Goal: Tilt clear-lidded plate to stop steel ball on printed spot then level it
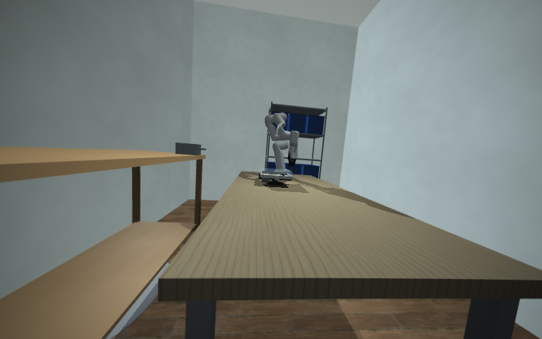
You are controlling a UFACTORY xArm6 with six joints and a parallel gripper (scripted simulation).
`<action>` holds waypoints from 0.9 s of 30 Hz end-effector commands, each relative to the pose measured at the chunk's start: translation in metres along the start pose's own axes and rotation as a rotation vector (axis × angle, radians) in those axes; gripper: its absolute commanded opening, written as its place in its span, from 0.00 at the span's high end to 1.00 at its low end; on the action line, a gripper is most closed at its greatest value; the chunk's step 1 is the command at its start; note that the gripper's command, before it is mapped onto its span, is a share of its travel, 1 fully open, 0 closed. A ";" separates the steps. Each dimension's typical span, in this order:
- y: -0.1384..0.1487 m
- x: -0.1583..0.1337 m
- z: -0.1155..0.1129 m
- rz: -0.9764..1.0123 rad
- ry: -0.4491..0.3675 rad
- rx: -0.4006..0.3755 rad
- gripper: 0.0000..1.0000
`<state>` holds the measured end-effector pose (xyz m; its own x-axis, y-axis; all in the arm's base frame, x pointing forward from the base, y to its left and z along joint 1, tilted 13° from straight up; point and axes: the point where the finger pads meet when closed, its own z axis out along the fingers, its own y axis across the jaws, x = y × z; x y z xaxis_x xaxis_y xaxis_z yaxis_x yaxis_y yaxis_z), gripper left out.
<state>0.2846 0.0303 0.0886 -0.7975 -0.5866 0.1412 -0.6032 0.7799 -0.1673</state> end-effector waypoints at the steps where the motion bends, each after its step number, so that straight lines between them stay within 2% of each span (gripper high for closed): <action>1: -0.001 -0.001 -0.003 0.000 -0.004 0.002 1.00; 27: 0.000 -0.001 0.001 0.000 -0.004 0.002 1.00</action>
<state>0.2844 0.0308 0.0863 -0.7973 -0.5875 0.1382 -0.6035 0.7793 -0.1689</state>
